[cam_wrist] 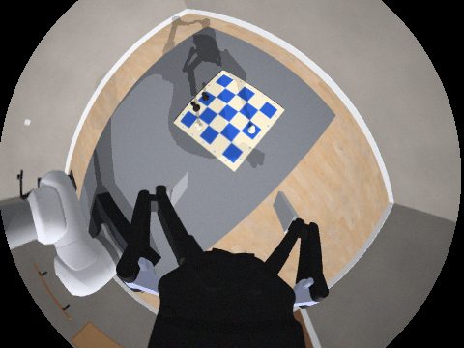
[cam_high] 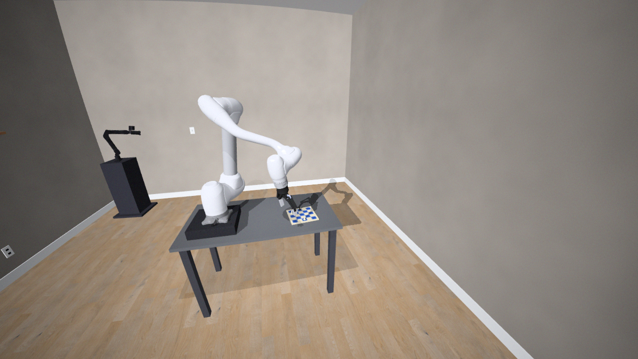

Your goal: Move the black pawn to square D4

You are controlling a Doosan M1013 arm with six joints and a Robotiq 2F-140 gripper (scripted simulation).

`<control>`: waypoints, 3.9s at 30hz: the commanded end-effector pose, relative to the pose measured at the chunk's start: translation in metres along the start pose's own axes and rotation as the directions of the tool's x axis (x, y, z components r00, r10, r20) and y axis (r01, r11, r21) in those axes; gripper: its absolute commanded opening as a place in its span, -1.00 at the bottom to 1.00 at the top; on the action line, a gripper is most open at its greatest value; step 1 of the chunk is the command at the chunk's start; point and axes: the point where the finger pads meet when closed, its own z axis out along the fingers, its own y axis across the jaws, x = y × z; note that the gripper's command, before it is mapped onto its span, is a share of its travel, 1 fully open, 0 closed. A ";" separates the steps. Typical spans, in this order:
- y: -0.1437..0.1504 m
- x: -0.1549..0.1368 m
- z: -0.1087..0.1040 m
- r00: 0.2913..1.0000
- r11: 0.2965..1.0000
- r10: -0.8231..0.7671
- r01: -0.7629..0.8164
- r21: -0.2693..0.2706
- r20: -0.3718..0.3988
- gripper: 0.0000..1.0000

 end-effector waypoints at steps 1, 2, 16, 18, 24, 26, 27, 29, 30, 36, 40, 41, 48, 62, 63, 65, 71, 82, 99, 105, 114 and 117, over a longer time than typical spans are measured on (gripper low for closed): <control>-0.009 0.001 0.011 0.997 0.999 0.011 -0.013 -0.030 -0.079 1.00; -0.016 -0.001 0.018 0.992 0.998 0.030 -0.037 -0.049 -0.123 1.00; -0.047 0.001 0.049 0.948 0.989 0.078 -0.112 -0.094 -0.307 1.00; -0.047 0.001 0.049 0.948 0.989 0.078 -0.112 -0.094 -0.307 1.00; -0.055 -0.004 0.059 0.928 0.982 0.099 -0.150 -0.116 -0.359 1.00; -0.061 -0.002 0.064 0.916 0.980 0.105 -0.162 -0.116 -0.388 1.00; -0.061 -0.002 0.064 0.916 0.980 0.105 -0.162 -0.116 -0.388 1.00; -0.066 -0.002 0.068 0.903 0.977 0.112 -0.176 -0.120 -0.414 1.00; -0.066 -0.002 0.068 0.903 0.977 0.112 -0.176 -0.120 -0.414 1.00; -0.071 -0.006 0.075 0.881 0.968 0.124 -0.209 -0.140 -0.457 1.00; -0.077 -0.006 0.080 0.868 0.965 0.131 -0.223 -0.140 -0.479 1.00; -0.083 -0.005 0.086 0.853 0.963 0.136 -0.234 -0.136 -0.504 1.00; -0.089 -0.006 0.093 0.826 0.954 0.144 -0.262 -0.145 -0.545 1.00; -0.109 -0.010 0.117 0.738 0.925 0.160 -0.344 -0.161 -0.656 1.00; -0.109 -0.011 0.118 0.734 0.922 0.159 -0.349 -0.166 -0.660 1.00; -0.109 -0.013 0.119 0.731 0.919 0.158 -0.355 -0.172 -0.664 1.00; -0.109 -0.014 0.119 0.730 0.918 0.158 -0.357 -0.174 -0.665 1.00; -0.109 -0.014 0.119 0.730 0.918 0.158 -0.357 -0.174 -0.665 1.00; -0.109 -0.014 0.119 0.730 0.918 0.158 -0.357 -0.174 -0.665 1.00; -0.109 -0.014 0.119 0.730 0.918 0.158 -0.357 -0.174 -0.665 1.00; -0.109 -0.014 0.119 0.730 0.918 0.158 -0.357 -0.174 -0.665 1.00; -0.110 -0.013 0.118 0.730 0.918 0.158 -0.357 -0.174 -0.665 1.00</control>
